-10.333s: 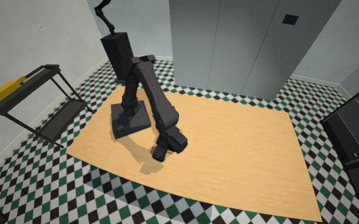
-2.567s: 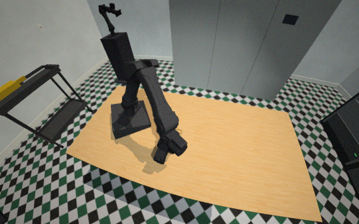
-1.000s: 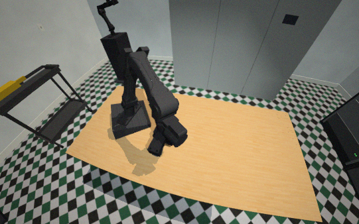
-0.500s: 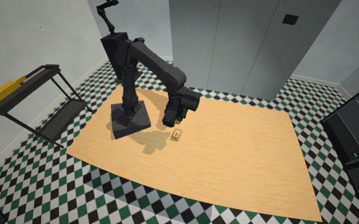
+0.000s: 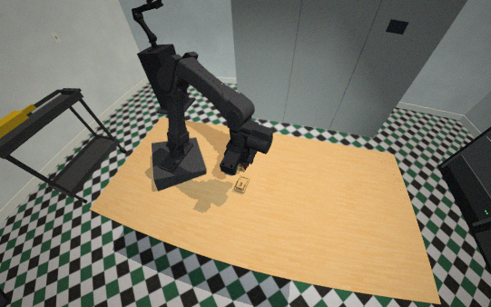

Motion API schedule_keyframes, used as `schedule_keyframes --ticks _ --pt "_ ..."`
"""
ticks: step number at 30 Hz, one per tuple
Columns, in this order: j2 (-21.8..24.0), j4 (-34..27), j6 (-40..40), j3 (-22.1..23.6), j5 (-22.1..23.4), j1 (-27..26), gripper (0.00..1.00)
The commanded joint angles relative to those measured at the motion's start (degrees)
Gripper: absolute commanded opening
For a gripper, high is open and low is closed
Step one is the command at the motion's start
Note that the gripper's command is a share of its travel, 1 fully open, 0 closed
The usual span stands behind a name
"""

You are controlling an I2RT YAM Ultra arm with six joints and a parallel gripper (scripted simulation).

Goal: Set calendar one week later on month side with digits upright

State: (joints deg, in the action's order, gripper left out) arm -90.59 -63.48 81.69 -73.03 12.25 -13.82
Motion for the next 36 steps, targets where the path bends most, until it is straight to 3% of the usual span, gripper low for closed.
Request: schedule_keyframes --ticks 1,21,36 --pt "0.18 0.81 0.19 0.25 -0.53 0.06 0.26" --pt "-3.53 12.82 2.33 8.12 -0.87 2.18 0.26" --pt "-4.21 14.43 2.60 9.01 -0.92 2.45 0.26"
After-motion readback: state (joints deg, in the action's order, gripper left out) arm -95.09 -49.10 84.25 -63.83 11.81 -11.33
